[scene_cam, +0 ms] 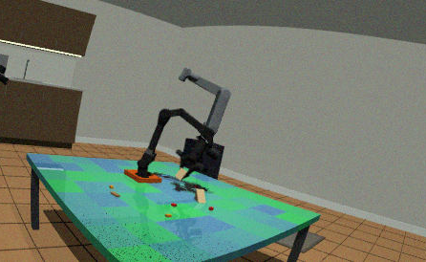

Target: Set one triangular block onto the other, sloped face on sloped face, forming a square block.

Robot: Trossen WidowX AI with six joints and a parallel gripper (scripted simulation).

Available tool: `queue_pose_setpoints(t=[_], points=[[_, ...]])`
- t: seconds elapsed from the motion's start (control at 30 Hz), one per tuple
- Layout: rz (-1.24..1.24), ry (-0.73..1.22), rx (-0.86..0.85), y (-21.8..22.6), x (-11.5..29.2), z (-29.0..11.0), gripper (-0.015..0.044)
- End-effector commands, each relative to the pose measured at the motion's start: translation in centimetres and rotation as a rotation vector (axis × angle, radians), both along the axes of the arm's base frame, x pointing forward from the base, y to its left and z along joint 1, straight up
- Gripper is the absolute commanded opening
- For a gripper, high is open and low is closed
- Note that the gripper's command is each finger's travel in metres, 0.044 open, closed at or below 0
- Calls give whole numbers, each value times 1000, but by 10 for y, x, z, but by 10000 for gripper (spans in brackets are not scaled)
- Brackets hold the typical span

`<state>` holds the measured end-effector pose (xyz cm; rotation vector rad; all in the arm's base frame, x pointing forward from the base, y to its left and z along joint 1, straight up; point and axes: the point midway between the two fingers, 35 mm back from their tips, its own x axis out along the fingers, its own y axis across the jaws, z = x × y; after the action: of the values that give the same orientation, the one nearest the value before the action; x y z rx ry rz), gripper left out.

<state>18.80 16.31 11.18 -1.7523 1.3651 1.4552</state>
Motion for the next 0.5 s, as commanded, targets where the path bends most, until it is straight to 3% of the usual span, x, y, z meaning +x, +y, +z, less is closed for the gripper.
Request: queue_pose_setpoints(t=[0.0,0.47], points=[[87,61,65,-4,-1,0,0],[409,192,289,-9,1,2,0]])
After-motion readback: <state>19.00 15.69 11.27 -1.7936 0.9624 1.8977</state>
